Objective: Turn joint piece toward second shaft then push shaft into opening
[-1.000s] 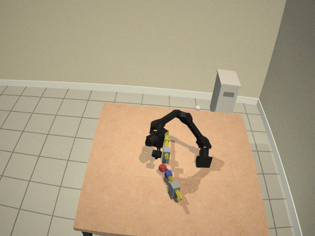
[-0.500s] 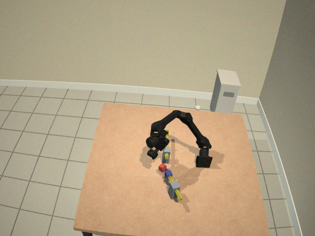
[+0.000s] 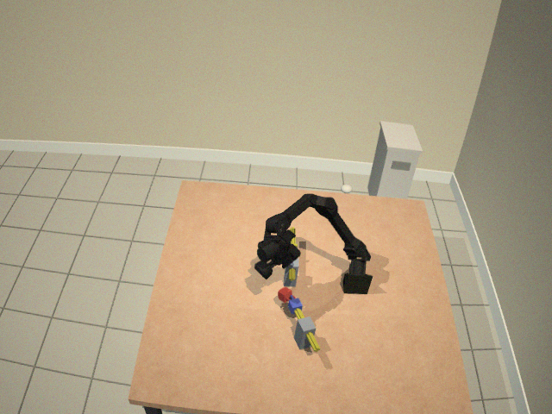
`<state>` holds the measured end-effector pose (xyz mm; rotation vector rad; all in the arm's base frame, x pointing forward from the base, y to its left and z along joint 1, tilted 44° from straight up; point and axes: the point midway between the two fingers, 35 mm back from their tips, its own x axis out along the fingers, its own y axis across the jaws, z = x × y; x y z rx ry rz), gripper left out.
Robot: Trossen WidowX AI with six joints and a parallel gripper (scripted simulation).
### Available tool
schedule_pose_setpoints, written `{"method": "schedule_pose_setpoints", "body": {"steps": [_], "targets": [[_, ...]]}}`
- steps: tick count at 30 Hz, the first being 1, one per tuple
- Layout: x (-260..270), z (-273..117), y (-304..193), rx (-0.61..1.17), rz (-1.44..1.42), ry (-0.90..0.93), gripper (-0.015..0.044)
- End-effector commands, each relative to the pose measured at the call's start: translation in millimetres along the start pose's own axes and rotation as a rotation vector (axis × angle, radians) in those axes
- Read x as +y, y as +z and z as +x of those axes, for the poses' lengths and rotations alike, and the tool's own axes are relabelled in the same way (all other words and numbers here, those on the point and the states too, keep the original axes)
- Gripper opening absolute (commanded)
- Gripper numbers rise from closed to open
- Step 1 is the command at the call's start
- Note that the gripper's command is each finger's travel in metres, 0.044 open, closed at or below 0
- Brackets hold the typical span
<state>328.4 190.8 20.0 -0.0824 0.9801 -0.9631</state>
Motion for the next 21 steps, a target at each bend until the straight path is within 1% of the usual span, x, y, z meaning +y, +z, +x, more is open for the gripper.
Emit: {"method": "schedule_pose_setpoints", "body": {"steps": [1, 15, 18, 21], "targets": [[0.5, 12.3, 0.1, -0.002, 0.007, -0.003, 0.044], [0.1, 72.2, -6.5, -0.004, 0.008, -0.005, 0.044], [-0.2, 74.9, -8.1, -0.004, 0.008, -0.005, 0.044], [1.2, 72.6, -24.8, -0.002, 0.007, -0.003, 0.044]]}}
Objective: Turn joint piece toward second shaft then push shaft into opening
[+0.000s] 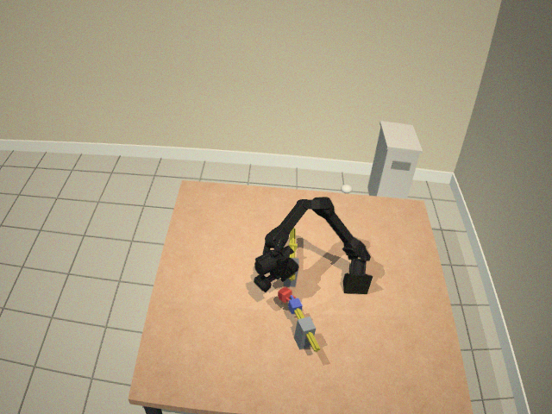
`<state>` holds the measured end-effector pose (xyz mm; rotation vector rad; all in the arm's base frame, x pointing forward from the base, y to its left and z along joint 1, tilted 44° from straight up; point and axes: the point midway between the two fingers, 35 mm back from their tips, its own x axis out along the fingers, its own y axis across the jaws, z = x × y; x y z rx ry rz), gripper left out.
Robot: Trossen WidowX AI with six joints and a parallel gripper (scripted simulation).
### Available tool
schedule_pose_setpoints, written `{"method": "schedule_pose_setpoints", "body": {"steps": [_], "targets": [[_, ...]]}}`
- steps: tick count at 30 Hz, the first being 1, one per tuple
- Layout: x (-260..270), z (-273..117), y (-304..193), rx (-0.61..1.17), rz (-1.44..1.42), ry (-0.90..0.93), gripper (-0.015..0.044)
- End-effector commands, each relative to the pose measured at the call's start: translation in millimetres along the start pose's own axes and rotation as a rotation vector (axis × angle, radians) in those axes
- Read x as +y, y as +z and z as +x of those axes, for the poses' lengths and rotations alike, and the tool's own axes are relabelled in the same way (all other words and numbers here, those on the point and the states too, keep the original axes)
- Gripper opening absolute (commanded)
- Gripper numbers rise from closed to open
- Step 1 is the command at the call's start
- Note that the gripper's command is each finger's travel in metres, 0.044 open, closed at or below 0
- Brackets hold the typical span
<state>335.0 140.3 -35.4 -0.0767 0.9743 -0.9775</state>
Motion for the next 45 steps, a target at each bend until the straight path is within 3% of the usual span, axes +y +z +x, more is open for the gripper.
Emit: {"method": "schedule_pose_setpoints", "body": {"steps": [1, 8, 31, 41, 45], "targets": [[1.8, -2.9, -21.6, -0.001, -0.005, 0.007, 0.044], [-0.4, -7.2, -65.7, -0.001, -0.006, 0.006, 0.044], [0.1, 22.4, -66.6, -0.002, -0.005, 0.005, 0.044], [0.1, 22.4, -66.6, -0.002, -0.005, 0.005, 0.0182], [0.1, 22.4, -66.6, -0.002, -0.005, 0.005, 0.0182]]}}
